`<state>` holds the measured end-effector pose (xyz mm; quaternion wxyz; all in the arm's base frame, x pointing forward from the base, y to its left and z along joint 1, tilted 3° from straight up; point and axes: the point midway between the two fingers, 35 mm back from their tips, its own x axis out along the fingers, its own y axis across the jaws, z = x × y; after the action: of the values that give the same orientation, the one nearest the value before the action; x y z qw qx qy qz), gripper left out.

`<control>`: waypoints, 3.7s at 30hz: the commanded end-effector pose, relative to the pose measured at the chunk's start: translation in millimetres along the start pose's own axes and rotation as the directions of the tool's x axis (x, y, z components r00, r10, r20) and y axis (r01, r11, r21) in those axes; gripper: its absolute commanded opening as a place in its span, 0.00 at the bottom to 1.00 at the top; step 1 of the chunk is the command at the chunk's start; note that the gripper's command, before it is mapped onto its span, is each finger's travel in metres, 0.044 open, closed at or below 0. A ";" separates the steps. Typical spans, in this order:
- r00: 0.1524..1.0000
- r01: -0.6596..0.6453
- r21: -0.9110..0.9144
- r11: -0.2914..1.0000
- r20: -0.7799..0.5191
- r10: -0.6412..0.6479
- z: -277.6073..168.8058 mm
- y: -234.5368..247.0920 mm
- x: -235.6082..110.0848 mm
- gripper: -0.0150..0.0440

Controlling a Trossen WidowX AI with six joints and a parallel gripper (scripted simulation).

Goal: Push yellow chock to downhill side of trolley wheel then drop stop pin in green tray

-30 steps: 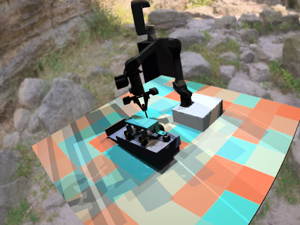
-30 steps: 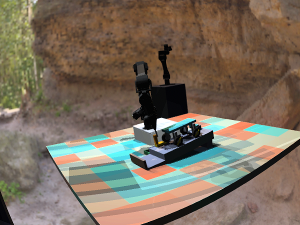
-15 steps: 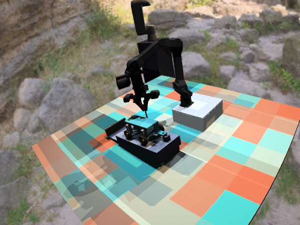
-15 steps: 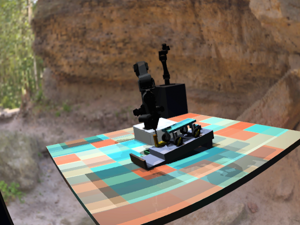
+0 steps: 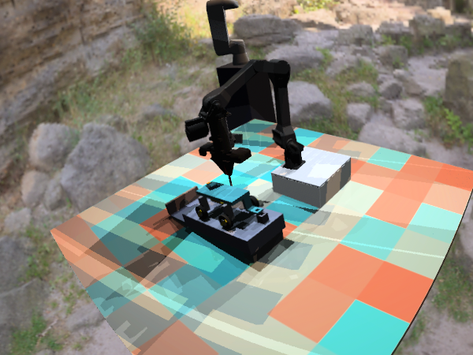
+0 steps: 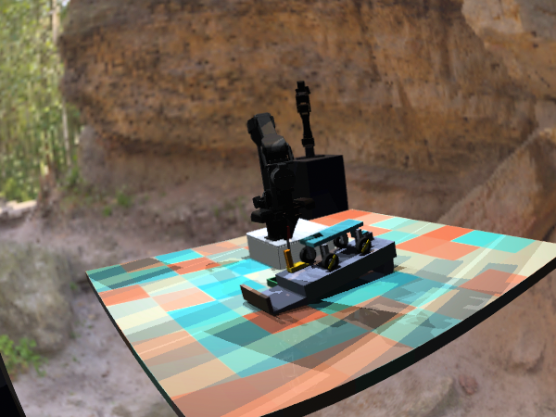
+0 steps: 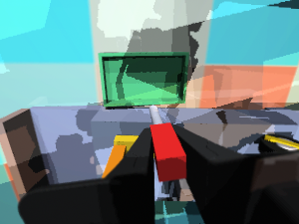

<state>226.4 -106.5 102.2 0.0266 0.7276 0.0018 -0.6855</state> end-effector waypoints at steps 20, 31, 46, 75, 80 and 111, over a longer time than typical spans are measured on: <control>0.999 -0.037 0.085 0.996 0.010 0.036 14.2 -1.3 22.6 0.25; 0.981 -0.192 0.083 0.978 0.021 0.191 11.5 12.9 54.5 0.25; 0.981 -0.194 0.083 0.977 0.022 0.193 16.3 28.0 84.5 0.34; 0.981 -0.192 0.083 0.978 0.022 0.191 8.6 8.4 88.7 0.58; 0.981 -0.192 0.083 0.978 0.021 0.191 7.6 5.4 89.9 0.58; 0.982 -0.191 0.083 0.978 0.021 0.190 3.3 -10.1 99.2 0.58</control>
<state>230.8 -100.6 5.2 0.0604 0.7230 -0.0943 -0.6817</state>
